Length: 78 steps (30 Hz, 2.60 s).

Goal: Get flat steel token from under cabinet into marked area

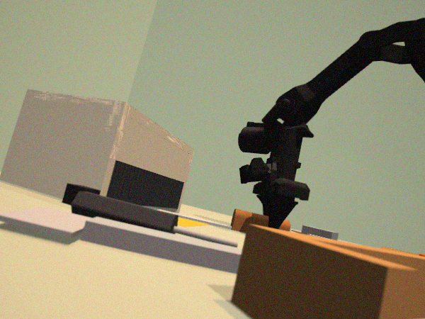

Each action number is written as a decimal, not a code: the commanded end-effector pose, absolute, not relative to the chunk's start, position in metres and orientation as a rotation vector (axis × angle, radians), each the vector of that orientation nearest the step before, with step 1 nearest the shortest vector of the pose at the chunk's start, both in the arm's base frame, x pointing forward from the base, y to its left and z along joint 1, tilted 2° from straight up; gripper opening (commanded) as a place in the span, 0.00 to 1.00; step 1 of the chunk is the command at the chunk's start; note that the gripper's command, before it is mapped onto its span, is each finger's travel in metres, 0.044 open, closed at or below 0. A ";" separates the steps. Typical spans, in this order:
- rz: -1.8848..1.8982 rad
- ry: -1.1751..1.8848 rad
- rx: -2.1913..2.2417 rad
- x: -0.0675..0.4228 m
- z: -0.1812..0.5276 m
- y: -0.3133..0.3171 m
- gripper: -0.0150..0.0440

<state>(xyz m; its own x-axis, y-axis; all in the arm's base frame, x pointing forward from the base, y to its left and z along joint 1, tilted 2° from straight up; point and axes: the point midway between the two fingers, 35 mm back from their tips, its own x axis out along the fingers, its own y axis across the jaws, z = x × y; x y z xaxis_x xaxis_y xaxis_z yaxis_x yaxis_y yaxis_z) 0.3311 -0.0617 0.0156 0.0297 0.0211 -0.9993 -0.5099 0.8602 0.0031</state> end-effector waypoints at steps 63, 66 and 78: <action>0.498 1.487 -0.485 0.268 0.014 -0.106 0.25; 0.516 1.483 -0.503 0.268 0.014 -0.105 0.25; 0.588 1.465 -0.577 0.268 0.015 -0.105 0.25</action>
